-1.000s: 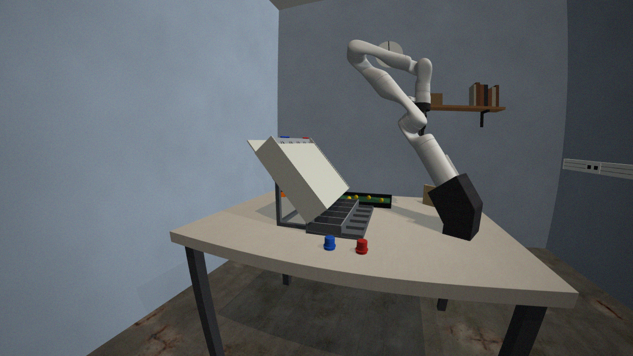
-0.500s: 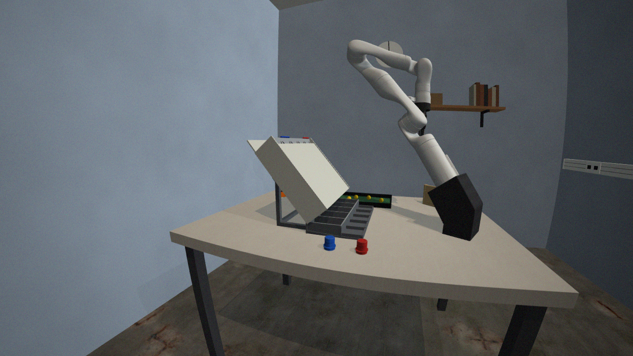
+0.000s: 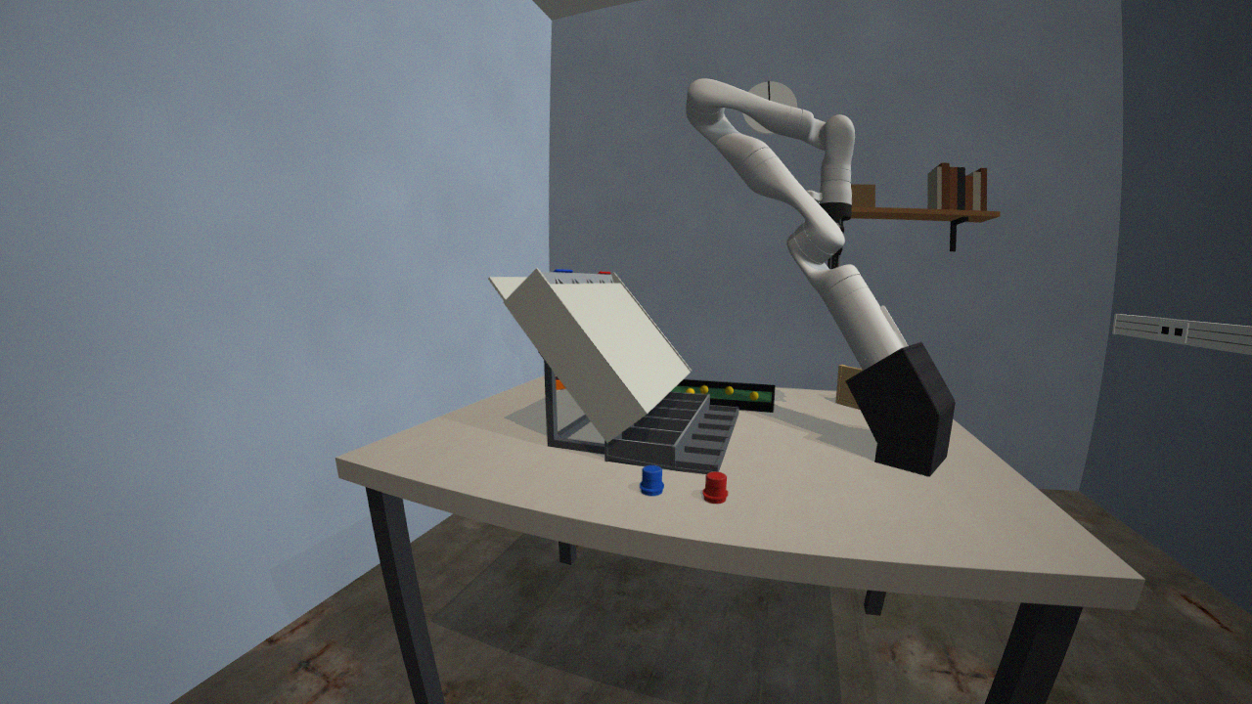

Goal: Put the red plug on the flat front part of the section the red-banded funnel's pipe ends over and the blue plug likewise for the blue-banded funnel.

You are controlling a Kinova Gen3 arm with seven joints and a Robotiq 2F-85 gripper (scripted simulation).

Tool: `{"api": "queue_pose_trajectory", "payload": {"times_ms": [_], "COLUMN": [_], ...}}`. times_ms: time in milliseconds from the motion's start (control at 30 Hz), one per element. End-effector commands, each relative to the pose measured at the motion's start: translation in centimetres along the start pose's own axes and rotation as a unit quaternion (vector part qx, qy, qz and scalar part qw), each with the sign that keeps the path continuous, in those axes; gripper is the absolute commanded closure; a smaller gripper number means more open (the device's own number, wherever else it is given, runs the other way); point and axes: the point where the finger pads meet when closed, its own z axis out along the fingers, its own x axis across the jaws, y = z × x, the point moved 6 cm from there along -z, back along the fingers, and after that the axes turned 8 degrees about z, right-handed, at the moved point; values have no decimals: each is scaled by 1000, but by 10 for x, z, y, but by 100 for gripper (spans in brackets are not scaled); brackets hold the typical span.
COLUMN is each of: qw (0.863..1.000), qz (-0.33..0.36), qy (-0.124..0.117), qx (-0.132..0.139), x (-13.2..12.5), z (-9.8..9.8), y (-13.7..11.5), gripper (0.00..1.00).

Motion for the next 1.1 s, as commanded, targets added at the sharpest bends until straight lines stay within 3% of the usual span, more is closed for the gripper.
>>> {"api": "queue_pose_trajectory", "payload": {"times_ms": [0, 1067], "qw": [1000, 1000], "qz": [0, 0], "qy": [0, 0], "qx": [0, 0], "x": [20, 17], "z": [50, 43], "y": [-44, -38], "gripper": [50, 50]}}
